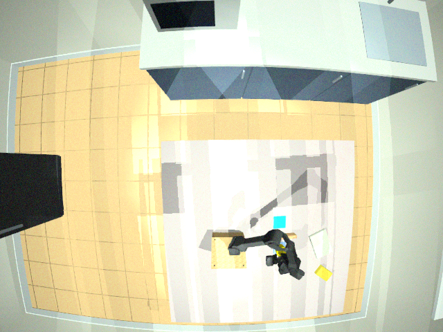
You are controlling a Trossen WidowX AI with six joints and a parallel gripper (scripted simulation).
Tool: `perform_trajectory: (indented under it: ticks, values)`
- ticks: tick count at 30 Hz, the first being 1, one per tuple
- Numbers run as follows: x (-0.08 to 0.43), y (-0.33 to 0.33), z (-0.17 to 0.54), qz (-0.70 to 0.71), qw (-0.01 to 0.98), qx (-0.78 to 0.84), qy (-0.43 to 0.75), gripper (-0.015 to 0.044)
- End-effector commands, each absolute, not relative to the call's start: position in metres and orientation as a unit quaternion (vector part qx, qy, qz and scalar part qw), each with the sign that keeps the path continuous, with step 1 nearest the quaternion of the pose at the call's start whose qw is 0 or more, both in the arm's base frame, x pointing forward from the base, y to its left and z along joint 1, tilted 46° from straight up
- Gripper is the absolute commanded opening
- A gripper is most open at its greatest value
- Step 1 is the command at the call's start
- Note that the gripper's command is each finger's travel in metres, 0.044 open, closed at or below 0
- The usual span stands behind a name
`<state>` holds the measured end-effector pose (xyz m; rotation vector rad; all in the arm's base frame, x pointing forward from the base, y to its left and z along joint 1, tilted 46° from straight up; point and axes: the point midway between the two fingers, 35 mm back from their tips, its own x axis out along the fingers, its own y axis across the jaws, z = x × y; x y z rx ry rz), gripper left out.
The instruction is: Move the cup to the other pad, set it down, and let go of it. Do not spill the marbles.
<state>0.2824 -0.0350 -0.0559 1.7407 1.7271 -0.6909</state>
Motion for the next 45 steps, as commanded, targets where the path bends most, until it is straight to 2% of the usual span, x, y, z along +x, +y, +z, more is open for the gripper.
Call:
perform_trajectory:
  ticks: [1,45]
  values:
    - [0.285,-0.035,-0.054,-0.262,0.277,0.662,0.645,0.0167]
    - [0.285,0.01,-0.098,-0.261,0.276,0.663,0.645,0.0167]
